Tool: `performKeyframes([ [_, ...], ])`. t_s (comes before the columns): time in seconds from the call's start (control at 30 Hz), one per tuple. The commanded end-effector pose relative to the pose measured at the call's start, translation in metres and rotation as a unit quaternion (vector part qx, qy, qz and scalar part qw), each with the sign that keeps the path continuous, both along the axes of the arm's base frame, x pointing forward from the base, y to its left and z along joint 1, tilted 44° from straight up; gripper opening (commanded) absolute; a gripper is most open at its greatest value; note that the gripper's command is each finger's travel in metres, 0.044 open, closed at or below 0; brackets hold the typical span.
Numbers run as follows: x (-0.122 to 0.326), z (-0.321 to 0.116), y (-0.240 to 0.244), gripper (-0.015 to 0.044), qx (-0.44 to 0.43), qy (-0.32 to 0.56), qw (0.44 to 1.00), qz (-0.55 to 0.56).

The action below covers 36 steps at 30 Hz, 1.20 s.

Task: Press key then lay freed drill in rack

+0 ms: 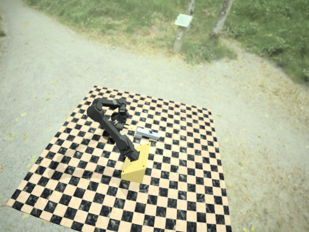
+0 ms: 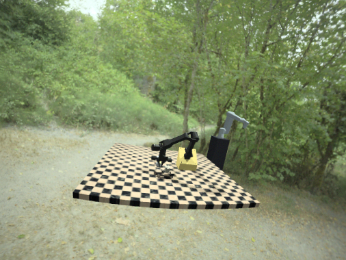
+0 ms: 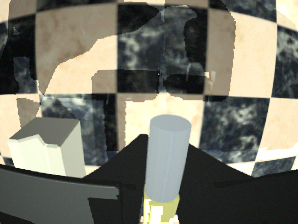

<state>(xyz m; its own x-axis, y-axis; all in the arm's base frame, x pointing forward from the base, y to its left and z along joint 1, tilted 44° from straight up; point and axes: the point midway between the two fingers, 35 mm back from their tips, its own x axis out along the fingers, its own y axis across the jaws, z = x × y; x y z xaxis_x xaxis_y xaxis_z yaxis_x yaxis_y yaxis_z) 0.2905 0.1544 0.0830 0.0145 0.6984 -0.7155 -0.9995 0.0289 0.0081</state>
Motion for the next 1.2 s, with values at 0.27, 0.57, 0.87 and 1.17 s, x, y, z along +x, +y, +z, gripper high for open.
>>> performKeyframes([
  [0.27, 0.0, 0.005, -0.006, 0.0, -0.001, -0.002, 1.0, 0.001],
  [0.57, -0.001, 0.008, -0.011, 0.0, -0.001, -0.002, 1.0, 0.001],
  [0.87, -0.001, 0.011, -0.016, 0.0, -0.002, -0.002, 1.0, 0.001],
  [1.17, -0.001, 0.014, -0.02, 0.0, -0.002, -0.002, 1.0, 0.001],
])
